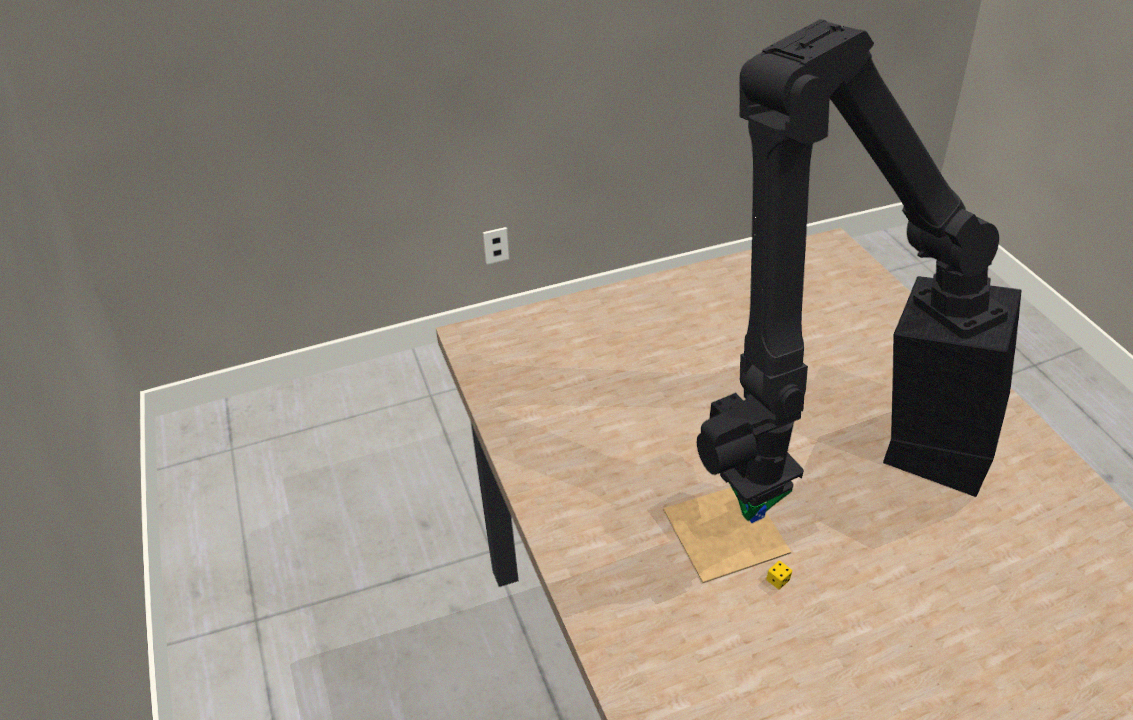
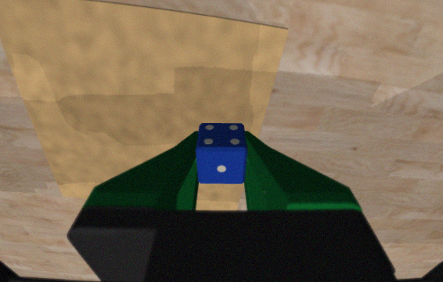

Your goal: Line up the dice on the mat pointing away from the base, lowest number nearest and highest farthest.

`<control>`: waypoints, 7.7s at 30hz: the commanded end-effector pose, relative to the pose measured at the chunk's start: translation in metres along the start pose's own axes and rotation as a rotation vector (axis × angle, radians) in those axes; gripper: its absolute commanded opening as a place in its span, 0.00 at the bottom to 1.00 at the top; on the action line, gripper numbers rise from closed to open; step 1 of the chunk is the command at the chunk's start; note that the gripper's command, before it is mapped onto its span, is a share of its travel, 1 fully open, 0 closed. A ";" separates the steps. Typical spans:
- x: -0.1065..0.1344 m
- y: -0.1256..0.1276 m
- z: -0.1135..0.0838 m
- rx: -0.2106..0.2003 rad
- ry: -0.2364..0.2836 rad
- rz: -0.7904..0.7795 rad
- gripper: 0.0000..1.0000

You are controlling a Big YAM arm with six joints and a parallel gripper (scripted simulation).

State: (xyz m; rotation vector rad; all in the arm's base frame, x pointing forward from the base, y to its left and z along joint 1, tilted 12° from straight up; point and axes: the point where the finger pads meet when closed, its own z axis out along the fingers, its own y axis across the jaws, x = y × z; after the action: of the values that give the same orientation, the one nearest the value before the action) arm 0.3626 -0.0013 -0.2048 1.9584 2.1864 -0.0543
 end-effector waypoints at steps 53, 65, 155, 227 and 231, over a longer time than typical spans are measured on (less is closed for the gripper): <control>-0.004 0.010 0.002 -0.026 -0.002 0.002 0.20; -0.004 0.008 0.004 -0.022 -0.002 0.001 0.20; -0.001 0.008 -0.094 -0.024 -0.002 0.009 0.39; -0.060 -0.012 -0.085 -0.031 -0.028 -1.272 1.00; -0.066 -0.016 -0.085 -0.030 -0.031 -1.427 1.00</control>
State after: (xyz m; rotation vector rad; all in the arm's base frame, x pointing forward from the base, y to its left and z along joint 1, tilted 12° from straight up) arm 0.3337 -0.0470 -0.1216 0.2767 2.9838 -0.2219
